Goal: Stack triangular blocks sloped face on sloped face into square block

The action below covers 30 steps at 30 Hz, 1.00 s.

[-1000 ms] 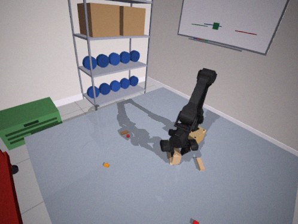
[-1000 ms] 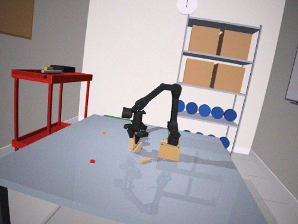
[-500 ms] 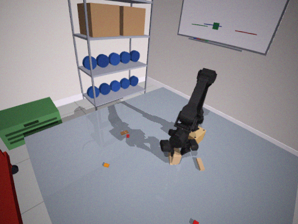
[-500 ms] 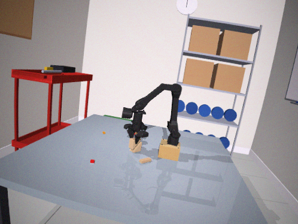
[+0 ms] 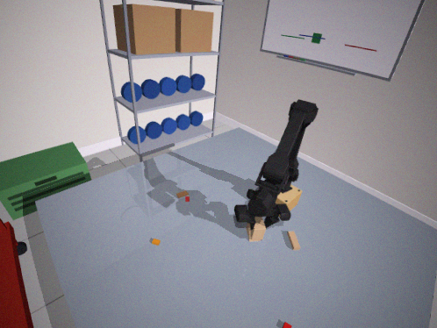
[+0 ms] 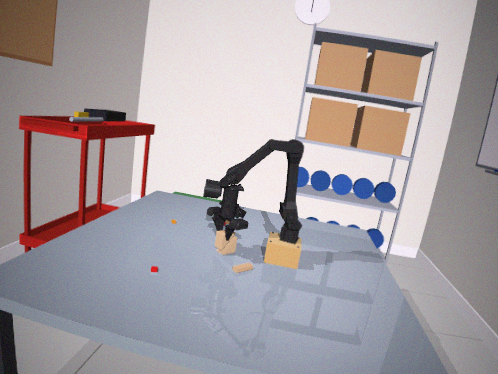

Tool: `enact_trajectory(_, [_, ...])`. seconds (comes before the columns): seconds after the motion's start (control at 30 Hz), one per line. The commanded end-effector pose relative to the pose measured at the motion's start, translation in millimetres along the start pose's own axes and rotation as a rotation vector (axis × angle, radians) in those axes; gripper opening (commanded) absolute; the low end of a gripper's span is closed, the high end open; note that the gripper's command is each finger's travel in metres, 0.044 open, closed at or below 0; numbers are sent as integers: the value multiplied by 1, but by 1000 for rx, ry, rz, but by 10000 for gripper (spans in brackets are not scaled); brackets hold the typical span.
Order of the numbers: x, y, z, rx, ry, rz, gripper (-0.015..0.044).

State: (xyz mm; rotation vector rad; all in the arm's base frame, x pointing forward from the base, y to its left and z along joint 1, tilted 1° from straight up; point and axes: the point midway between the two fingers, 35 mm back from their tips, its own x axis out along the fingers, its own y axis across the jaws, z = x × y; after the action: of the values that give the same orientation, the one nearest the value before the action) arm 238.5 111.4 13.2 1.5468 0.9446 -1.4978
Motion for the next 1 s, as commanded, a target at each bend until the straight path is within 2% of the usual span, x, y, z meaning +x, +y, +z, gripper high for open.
enact_trajectory(0.0, [3,0,2,-6,-3,2,0])
enact_trajectory(0.97, [20,0,9,-7,-4,3,0])
